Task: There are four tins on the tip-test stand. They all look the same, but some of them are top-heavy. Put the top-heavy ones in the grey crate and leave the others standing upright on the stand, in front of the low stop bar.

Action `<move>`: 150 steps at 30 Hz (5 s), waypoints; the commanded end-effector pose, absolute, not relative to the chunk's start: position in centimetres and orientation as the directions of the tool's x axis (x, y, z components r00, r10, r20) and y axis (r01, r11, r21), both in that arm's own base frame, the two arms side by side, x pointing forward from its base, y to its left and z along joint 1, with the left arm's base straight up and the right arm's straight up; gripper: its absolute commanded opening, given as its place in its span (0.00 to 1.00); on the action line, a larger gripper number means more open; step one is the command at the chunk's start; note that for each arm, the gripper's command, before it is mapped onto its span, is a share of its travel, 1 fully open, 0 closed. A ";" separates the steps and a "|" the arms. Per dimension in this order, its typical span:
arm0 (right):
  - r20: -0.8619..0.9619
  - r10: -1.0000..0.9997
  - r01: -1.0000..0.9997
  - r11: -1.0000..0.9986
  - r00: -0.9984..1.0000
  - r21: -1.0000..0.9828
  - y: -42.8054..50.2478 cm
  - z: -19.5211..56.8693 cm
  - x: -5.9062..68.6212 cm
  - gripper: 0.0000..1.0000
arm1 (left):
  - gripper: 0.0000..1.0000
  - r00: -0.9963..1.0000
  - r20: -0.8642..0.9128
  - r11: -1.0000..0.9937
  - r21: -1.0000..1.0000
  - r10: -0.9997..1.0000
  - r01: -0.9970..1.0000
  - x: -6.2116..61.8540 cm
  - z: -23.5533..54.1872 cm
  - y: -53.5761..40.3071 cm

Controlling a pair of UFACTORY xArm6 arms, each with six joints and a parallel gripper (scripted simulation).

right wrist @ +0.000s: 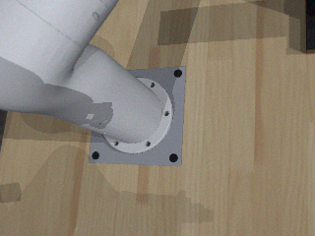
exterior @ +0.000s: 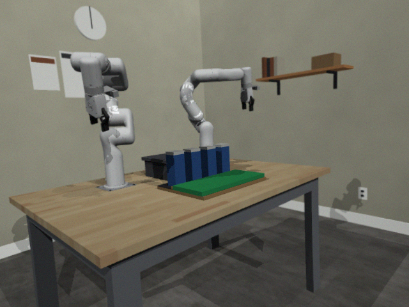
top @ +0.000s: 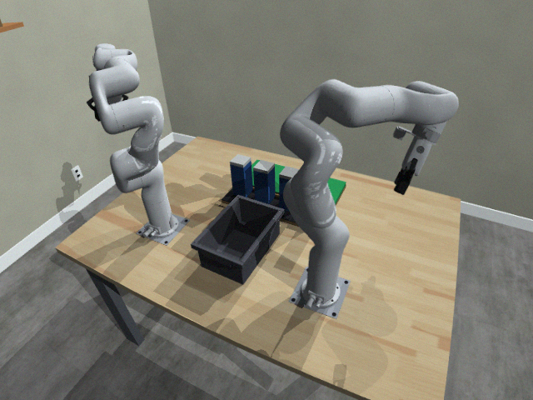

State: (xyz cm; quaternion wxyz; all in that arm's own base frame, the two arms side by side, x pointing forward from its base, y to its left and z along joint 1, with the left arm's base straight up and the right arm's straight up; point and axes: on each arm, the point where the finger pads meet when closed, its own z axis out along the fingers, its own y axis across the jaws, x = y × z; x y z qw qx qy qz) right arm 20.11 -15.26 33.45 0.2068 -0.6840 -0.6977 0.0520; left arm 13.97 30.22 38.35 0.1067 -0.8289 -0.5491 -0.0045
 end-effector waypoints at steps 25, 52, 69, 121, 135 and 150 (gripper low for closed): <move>0.037 0.891 0.846 -0.416 0.453 -0.334 -18.1 31.5 21.9 1.00 | 1.00 0.397 0.129 -0.374 -0.171 0.909 0.912 14.0 38.5 30.3; -0.071 0.636 0.602 -0.756 0.768 -0.258 -20.7 29.9 23.2 1.00 | 1.00 0.397 0.129 -0.374 -0.171 0.909 0.912 14.0 38.5 30.3; -0.111 0.402 0.378 -0.906 0.909 -0.192 -22.4 28.9 23.9 1.00 | 1.00 0.397 0.129 -0.374 -0.171 0.909 0.912 14.0 38.5 30.3; -0.074 -0.431 -0.434 -0.901 0.899 -0.021 -27.9 26.1 25.2 1.00 | 1.00 0.397 0.129 -0.374 -0.171 0.909 0.912 14.0 38.5 30.3; -0.041 -0.622 -0.623 -0.783 0.782 -0.001 -29.4 25.4 25.5 1.00 | 1.00 0.397 0.129 -0.374 -0.171 0.909 0.912 14.0 38.5 30.3; -0.017 -0.727 -0.727 -0.686 0.686 0.001 -30.3 25.0 25.5 1.00 | 1.00 0.398 0.128 -0.375 -0.172 0.908 0.911 14.0 38.5 30.2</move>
